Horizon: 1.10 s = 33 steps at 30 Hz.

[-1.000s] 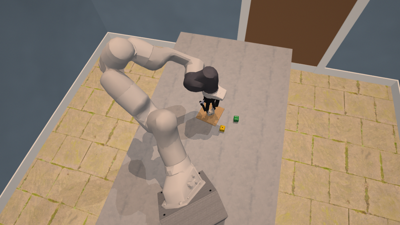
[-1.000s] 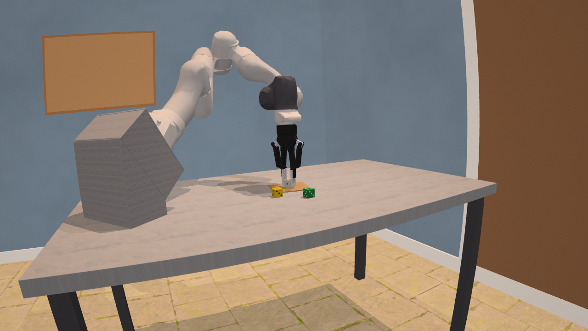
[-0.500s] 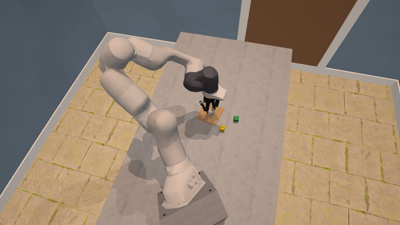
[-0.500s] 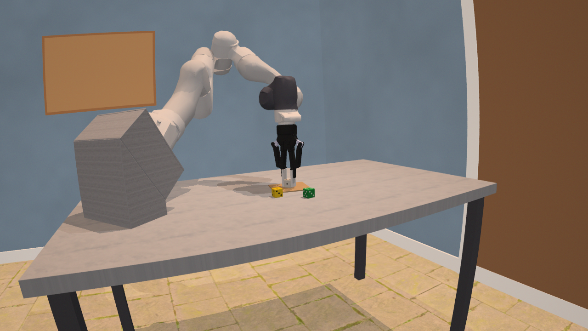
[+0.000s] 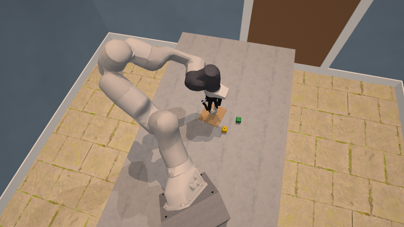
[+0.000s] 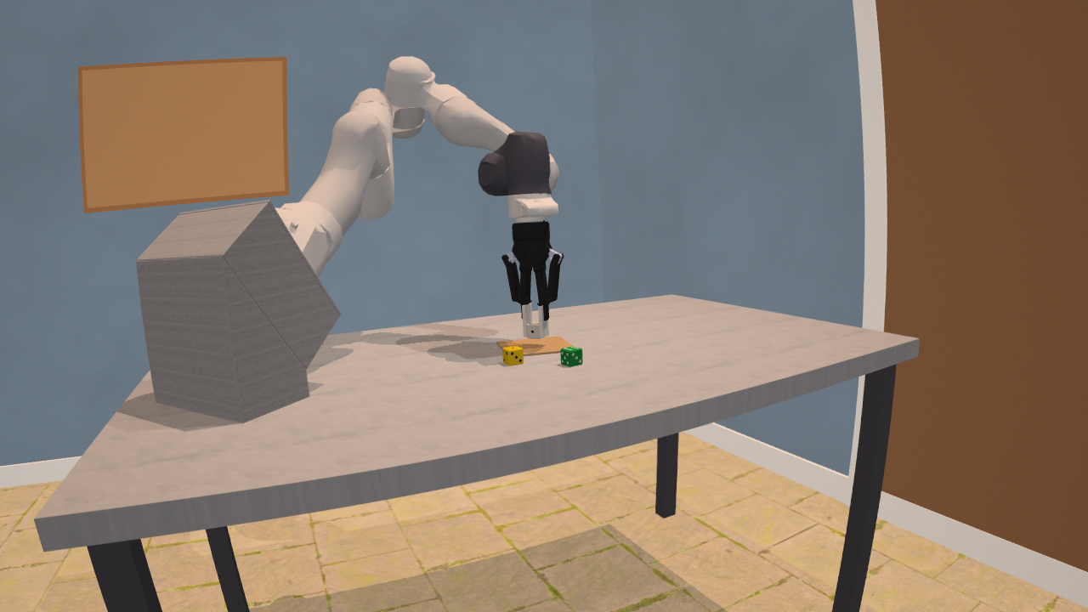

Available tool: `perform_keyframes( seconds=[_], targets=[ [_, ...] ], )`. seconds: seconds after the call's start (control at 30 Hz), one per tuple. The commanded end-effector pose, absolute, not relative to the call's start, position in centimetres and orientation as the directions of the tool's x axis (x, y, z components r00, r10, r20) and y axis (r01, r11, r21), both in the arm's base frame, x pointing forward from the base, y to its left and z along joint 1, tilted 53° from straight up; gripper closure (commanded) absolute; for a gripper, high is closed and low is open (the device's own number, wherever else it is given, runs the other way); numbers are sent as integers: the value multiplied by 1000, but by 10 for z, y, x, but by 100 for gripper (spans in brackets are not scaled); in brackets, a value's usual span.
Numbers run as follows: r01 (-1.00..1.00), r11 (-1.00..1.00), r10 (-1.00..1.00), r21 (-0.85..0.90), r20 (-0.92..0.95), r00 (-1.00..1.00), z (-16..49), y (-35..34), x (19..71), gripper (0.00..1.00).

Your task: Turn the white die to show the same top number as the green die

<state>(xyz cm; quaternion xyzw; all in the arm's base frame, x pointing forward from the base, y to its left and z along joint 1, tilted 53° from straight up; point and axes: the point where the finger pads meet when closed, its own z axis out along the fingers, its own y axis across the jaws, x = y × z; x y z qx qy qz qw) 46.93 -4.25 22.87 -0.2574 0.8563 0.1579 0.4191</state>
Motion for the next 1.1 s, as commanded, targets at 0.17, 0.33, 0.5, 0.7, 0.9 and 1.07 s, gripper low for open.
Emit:
perform_keyframes(
  seconds=[0.17, 0.33, 0.5, 0.7, 0.9, 1.07],
  targets=[
    [-571, 818, -296, 72, -798, -525, 262, -69, 432, 84],
    [-571, 818, -296, 72, -798, -525, 275, -79, 419, 84],
    [-571, 818, -296, 72, -798, -525, 277, -81, 416, 84],
    [-571, 818, -296, 72, -798, -525, 277, -81, 416, 84],
    [-548, 830, -260, 107, -794, -549, 277, -75, 424, 84],
    [-532, 837, -236, 130, -791, -564, 277, -71, 430, 84]
  ],
)
